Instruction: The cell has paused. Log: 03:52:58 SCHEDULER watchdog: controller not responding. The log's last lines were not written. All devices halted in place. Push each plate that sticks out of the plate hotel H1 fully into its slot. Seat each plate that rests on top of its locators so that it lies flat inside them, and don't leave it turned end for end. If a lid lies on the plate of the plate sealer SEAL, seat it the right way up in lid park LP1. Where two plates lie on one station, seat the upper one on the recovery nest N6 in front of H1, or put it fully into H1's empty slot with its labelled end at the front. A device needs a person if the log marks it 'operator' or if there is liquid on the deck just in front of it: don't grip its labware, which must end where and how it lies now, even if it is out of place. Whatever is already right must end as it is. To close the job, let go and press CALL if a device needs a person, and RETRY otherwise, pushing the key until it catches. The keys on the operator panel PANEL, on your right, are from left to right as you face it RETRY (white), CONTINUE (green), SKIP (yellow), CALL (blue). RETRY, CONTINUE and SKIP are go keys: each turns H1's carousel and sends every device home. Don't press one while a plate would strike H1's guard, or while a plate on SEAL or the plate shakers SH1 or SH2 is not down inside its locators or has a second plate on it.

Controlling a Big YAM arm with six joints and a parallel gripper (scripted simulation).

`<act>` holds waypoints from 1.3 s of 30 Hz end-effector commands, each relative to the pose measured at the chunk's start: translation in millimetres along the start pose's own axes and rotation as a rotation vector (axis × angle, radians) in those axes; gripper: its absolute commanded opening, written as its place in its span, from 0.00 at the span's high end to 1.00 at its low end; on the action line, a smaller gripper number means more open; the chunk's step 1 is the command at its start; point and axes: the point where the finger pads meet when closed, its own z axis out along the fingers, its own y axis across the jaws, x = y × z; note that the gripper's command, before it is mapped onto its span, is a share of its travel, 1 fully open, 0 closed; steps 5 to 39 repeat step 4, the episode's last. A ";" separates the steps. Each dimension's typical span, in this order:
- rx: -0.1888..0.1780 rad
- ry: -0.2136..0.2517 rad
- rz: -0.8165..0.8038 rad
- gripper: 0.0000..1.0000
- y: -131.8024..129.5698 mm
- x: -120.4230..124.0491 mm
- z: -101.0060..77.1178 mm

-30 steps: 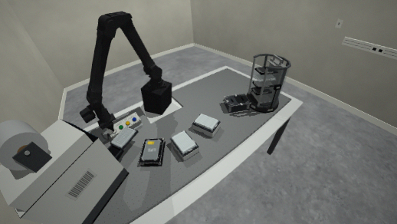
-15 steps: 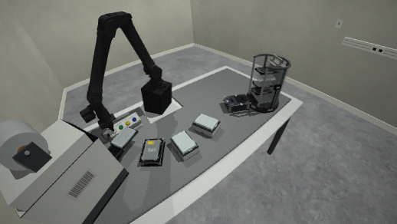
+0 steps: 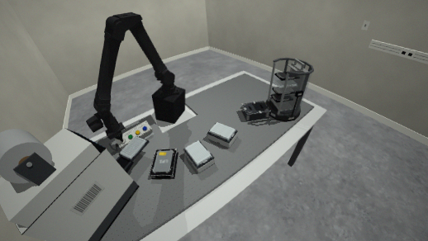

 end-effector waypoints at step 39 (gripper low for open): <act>0.017 -0.006 0.009 1.00 -7.6 -1.0 16.7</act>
